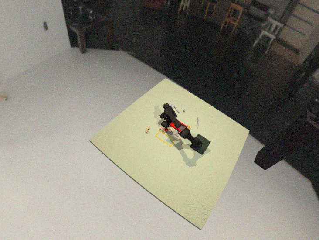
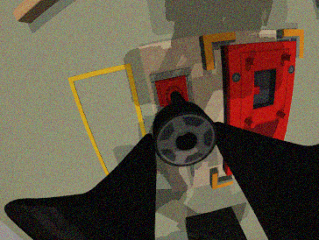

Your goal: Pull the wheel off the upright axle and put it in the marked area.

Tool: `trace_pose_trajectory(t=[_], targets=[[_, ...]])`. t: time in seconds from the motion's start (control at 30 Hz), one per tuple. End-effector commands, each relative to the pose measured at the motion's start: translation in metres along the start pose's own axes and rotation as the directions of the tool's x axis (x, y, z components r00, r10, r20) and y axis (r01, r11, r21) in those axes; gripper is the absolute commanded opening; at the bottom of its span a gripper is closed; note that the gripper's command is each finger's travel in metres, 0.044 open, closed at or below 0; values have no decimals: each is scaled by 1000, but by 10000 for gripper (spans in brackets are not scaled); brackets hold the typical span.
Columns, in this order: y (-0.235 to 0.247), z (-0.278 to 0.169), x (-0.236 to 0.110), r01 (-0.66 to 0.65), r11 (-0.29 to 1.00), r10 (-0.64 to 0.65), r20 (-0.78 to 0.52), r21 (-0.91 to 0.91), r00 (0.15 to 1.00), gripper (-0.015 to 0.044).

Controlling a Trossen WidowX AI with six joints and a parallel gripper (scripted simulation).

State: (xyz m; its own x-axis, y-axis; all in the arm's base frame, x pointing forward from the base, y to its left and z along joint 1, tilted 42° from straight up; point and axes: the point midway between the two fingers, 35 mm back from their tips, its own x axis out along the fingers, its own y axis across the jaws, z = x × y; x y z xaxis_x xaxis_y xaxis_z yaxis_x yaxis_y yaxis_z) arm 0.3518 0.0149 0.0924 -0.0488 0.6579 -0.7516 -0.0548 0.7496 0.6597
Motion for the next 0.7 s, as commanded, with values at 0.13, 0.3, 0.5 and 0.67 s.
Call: trace_pose_trajectory(t=[0.13, 0.3, 0.5, 0.67], targets=[[28, -13, -2, -1, 1000, 1, 1, -1, 1000, 0], [44, -22, -4, -1, 1000, 1, 1, -2, 1000, 0], [63, -35, -5, -1, 1000, 1, 1, -2, 1000, 0], [78, -47, -5, -3, 1000, 3, 1, -3, 1000, 0]])
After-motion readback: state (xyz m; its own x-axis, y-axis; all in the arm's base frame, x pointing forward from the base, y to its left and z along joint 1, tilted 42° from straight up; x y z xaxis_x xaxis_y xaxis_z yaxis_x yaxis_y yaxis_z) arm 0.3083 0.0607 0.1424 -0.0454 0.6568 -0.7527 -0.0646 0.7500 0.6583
